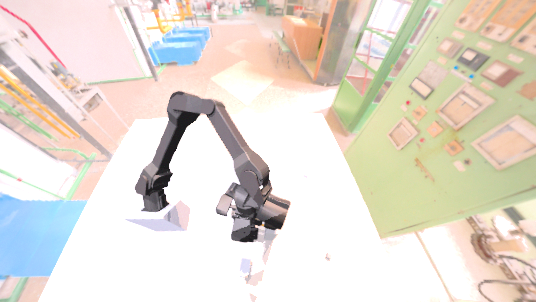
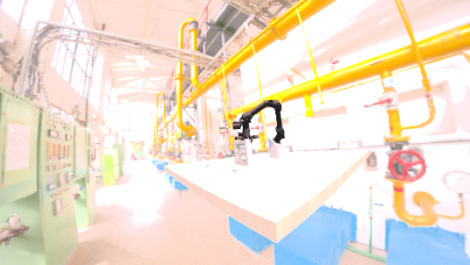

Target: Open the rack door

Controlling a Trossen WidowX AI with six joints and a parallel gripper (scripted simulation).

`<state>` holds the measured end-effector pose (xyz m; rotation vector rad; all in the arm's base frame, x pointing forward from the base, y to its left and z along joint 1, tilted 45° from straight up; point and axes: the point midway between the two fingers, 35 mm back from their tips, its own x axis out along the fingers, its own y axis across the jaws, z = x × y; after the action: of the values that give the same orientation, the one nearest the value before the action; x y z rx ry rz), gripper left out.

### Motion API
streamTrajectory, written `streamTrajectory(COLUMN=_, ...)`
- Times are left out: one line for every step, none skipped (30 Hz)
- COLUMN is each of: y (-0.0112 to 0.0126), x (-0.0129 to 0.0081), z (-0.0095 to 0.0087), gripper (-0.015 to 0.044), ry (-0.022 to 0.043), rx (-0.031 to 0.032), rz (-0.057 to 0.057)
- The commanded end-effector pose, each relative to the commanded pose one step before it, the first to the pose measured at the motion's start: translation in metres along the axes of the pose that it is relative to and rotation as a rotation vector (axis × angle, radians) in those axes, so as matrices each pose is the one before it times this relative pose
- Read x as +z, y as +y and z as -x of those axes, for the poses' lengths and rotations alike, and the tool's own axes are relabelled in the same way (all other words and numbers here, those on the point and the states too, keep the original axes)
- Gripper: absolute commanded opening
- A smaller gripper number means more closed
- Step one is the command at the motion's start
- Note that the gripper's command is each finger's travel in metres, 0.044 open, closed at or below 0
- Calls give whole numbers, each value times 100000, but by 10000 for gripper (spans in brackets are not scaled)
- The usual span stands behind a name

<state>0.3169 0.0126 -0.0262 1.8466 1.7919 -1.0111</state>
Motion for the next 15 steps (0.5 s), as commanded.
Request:
streamTrajectory(y=-15, x=-26, z=8, gripper=10, ry=386, rx=-2, rz=-16881)
streamTrajectory(y=0, x=0, z=0, gripper=10, ry=0, rx=0, rz=-2429)
streamTrajectory(y=0, x=0, z=0, gripper=10, ry=0, rx=0, rz=-810)
streamTrajectory(y=0, x=0, z=0, gripper=10, ry=0, rx=0, rz=0)
streamTrajectory(y=0, x=0, z=0, gripper=10, ry=0, rx=0, rz=0)
streamTrajectory(y=0, x=0, z=0, gripper=10, ry=0, rx=0, rz=0)
streamTrajectory(y=0, x=0, z=0, gripper=10, ry=0, rx=0, rz=0)
streamTrajectory(y=0, x=0, z=0, gripper=10, ry=0, rx=0, rz=0)
streamTrajectory(y=0, x=0, z=0, gripper=10, ry=0, rx=0, rz=0)
streamTrajectory(y=0, x=0, z=0, gripper=10, ry=0, rx=0, rz=0)
streamTrajectory(y=0, x=0, z=0, gripper=36, ry=0, rx=0, rz=0)
streamTrajectory(y=0, x=0, z=0, gripper=62, ry=0, rx=0, rz=0)
streamTrajectory(y=0, x=0, z=0, gripper=89, ry=0, rx=0, rz=0)
streamTrajectory(y=0, x=0, z=0, gripper=115, ry=0, rx=0, rz=0)
streamTrajectory(y=0, x=0, z=0, gripper=141, ry=0, rx=0, rz=0)
